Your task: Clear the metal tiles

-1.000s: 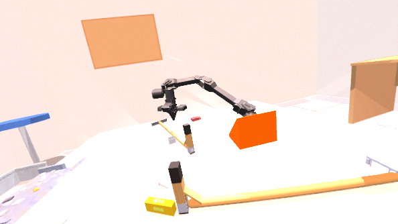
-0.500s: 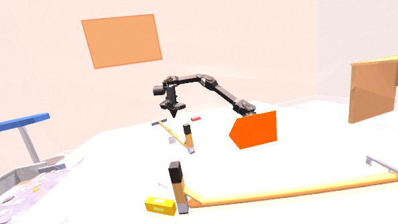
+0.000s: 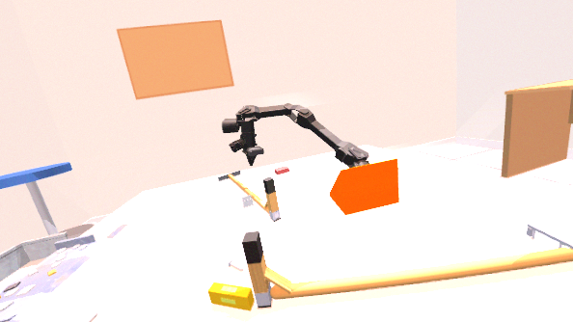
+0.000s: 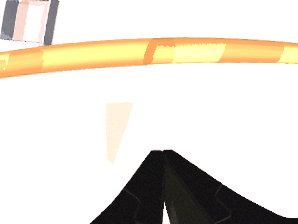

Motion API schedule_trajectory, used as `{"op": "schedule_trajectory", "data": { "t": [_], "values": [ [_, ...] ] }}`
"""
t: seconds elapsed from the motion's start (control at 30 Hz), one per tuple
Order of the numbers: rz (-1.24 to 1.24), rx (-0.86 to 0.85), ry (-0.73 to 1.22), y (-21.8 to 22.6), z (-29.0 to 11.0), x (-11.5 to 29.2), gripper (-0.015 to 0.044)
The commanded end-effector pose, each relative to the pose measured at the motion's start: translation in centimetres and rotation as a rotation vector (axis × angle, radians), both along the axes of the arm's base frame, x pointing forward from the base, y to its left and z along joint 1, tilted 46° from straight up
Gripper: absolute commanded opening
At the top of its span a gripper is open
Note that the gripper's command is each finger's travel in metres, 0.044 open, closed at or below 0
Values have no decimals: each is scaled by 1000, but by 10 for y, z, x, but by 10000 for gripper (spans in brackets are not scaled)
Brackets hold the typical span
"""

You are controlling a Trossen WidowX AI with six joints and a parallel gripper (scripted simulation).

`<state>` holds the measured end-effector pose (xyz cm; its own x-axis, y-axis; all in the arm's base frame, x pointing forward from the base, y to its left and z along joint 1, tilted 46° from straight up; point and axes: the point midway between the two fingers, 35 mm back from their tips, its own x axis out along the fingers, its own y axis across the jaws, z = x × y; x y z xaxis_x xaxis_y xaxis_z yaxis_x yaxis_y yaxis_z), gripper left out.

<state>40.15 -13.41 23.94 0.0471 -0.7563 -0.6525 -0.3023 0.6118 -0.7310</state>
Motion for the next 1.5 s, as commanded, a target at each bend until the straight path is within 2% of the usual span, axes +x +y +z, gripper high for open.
{"op": "schedule_trajectory", "data": {
  "t": [0.0, 1.07, 1.47],
  "values": [
    [-62, -6, -85, 3, 5, -3, 0],
    [-511, 23, -722, 22, 28, -16, 0],
    [-523, 26, -736, 17, 22, -14, 0]
  ]
}}
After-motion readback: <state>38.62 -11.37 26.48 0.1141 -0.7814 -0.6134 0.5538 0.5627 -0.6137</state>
